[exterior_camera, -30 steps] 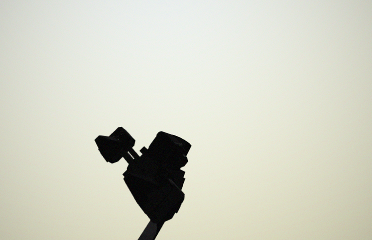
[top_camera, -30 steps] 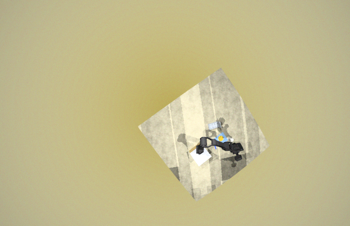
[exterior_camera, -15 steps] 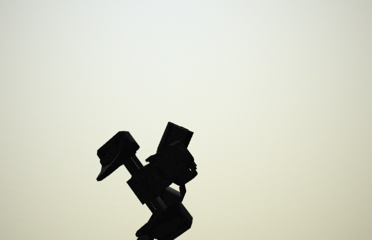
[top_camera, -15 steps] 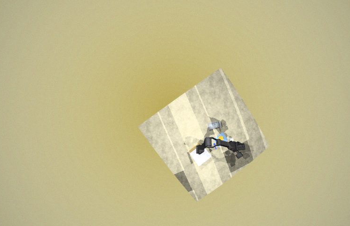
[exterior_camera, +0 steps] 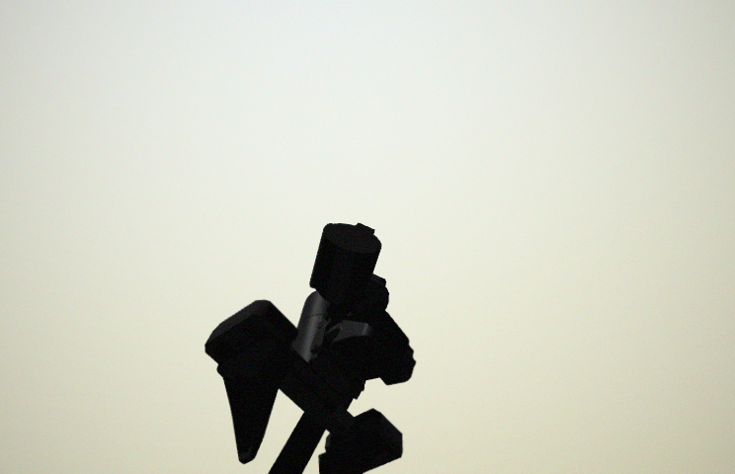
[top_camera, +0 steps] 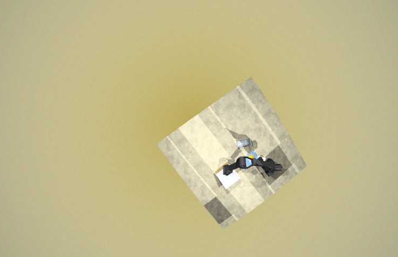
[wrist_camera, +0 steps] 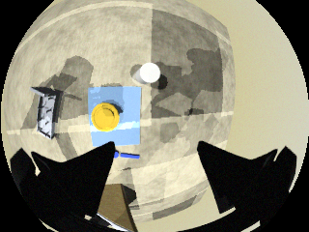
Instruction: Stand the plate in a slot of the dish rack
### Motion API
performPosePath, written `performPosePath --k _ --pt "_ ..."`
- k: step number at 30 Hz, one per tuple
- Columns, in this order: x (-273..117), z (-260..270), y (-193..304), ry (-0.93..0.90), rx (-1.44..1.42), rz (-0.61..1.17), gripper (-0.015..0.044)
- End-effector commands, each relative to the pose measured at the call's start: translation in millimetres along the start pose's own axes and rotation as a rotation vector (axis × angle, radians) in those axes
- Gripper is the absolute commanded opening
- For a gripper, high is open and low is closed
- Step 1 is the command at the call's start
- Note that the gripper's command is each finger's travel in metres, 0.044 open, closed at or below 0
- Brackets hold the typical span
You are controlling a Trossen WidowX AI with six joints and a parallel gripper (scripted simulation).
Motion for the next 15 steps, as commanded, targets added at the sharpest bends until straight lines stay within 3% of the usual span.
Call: performPosePath --k 1,7,12,15 --pt "-1.8 8.6 -1.1 -0.12 -0.009 0.054 0.04" --pt "-9.0 22.1 -2.5 -0.296 -0.004 0.122 0.04" --pt "-10.0 23.6 -2.8 -0.315 -0.002 0.129 0.04" --pt "13.2 30.4 -2.8 -0.314 -0.002 0.128 0.04"
Point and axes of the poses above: the point midway between the two fingers, 35 mm back from their tips, its own x axis out along the fingers, its own z axis across the jaws, y = z × x, the point moved 6 cm from there along -x, back along the fingers, and after that the axes turned 12 degrees about x, right-handed, at the moved point
